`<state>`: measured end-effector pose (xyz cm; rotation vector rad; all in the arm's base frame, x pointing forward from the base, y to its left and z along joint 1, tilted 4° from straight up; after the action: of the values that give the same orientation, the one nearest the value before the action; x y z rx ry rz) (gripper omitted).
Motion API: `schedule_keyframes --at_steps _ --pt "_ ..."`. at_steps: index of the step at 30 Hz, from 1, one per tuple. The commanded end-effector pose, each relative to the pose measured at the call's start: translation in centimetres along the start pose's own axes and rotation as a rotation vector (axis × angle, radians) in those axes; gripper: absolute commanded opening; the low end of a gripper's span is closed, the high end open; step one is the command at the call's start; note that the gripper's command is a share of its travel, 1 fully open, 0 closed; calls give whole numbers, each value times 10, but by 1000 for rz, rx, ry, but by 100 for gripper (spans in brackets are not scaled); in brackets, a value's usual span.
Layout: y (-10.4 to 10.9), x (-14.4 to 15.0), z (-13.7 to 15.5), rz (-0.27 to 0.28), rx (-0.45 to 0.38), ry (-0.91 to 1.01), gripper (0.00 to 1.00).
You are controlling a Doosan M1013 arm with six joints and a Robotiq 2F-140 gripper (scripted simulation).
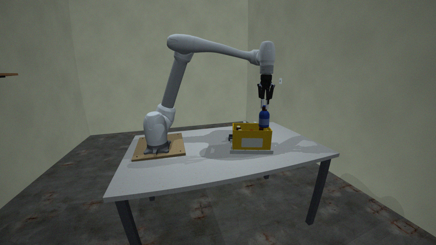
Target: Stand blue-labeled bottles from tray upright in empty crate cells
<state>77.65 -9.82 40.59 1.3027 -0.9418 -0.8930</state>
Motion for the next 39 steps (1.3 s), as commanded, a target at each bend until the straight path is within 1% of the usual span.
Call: schedule_keyframes --at_steps 1,39 --pt "0 1 0 0 0 0 0" --pt "0 6 -1 0 0 0 0"
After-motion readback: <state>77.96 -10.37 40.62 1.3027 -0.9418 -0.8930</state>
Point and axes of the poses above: the point where the finger pads meet when closed, its own y axis back along the fingers, its own x axis across the jaws, z = x × y, the point moved 8 cm from there along y, back along the fingers, and after that the axes turned 8 degrees about -y, right-handed, at the moved point
